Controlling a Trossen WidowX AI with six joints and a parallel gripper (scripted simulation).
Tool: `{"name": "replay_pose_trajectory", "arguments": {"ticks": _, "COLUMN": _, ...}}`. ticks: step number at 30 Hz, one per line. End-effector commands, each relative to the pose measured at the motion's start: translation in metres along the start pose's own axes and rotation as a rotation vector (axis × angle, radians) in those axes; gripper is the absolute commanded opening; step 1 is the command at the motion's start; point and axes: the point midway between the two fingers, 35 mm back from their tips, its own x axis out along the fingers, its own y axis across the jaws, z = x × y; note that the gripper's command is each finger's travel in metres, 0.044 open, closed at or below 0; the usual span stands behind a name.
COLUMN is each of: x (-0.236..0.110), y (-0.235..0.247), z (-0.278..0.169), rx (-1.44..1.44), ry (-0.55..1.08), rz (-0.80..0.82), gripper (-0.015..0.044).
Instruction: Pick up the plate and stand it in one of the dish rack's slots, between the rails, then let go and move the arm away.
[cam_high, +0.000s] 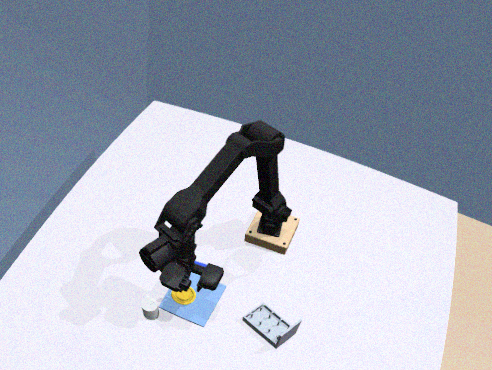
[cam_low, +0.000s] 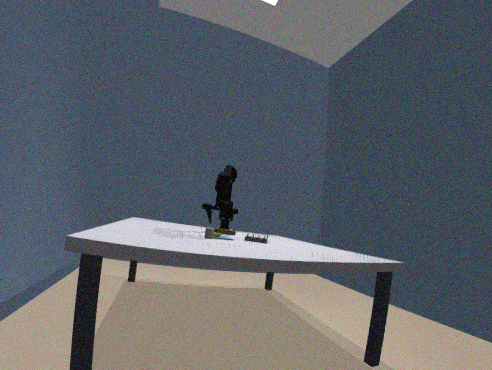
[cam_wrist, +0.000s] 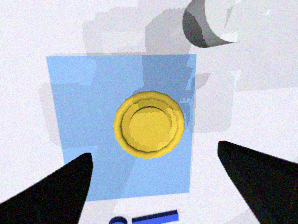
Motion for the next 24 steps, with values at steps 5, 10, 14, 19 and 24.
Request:
{"name": "replay_pose_trajectory", "arguments": {"ticks": 5, "x": 0.008, "y": -0.001, "z": -0.002, "rx": -0.004, "ry": 0.02, "rz": 0.017, "gripper": 0.04}}
{"name": "replay_pose_trajectory", "arguments": {"ticks": 10, "x": 0.016, "y": -0.001, "z": -0.002, "rx": -0.004, "ry": 0.02, "rz": 0.02, "gripper": 0.04}}
{"name": "replay_pose_trajectory", "arguments": {"ticks": 14, "x": 0.023, "y": -0.001, "z": -0.002, "rx": -0.004, "ry": 0.02, "rz": 0.019, "gripper": 0.04}}
{"name": "replay_pose_trajectory", "arguments": {"ticks": 19, "x": 0.031, "y": -0.001, "z": -0.002, "rx": -0.004, "ry": 0.02, "rz": 0.018, "gripper": 0.04}}
{"name": "replay_pose_trajectory", "arguments": {"ticks": 24, "x": 0.039, "y": -0.001, "z": -0.001, "rx": -0.004, "ry": 0.02, "rz": 0.017, "gripper": 0.04}}
